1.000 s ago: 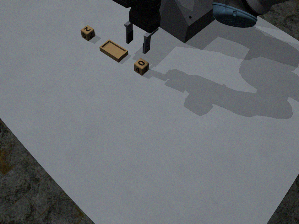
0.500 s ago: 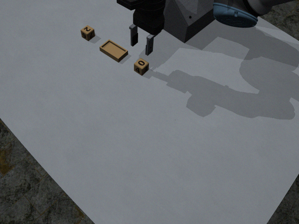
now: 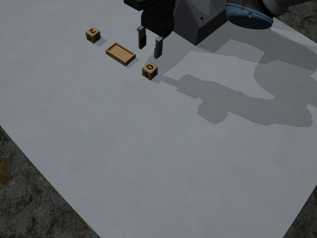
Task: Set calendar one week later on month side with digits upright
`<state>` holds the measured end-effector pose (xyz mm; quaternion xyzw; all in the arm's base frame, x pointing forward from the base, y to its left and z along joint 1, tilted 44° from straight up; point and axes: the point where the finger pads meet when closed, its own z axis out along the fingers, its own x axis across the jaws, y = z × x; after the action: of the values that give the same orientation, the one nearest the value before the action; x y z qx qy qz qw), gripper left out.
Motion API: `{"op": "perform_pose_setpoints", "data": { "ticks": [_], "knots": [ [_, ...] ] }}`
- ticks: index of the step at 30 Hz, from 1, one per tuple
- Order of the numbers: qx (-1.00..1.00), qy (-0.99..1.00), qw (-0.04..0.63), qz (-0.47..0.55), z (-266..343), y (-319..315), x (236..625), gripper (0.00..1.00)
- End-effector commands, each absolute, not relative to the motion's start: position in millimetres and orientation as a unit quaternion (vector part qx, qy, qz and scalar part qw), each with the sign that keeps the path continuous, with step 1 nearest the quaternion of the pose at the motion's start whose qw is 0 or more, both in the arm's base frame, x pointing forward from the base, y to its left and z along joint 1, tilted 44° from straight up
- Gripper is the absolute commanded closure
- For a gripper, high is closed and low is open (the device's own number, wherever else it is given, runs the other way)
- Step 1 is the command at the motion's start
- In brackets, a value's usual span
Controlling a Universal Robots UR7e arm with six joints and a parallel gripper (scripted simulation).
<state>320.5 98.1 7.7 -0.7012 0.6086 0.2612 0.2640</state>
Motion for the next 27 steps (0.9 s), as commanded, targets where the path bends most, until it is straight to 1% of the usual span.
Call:
{"op": "perform_pose_setpoints", "data": {
  "ticks": [1,27],
  "knots": [
    [-0.701,0.608,0.264,0.261,7.9,99.0,320.2,0.1],
    [-0.701,0.608,0.264,0.264,0.5,106.8,318.6,0.1]
  ]
}}
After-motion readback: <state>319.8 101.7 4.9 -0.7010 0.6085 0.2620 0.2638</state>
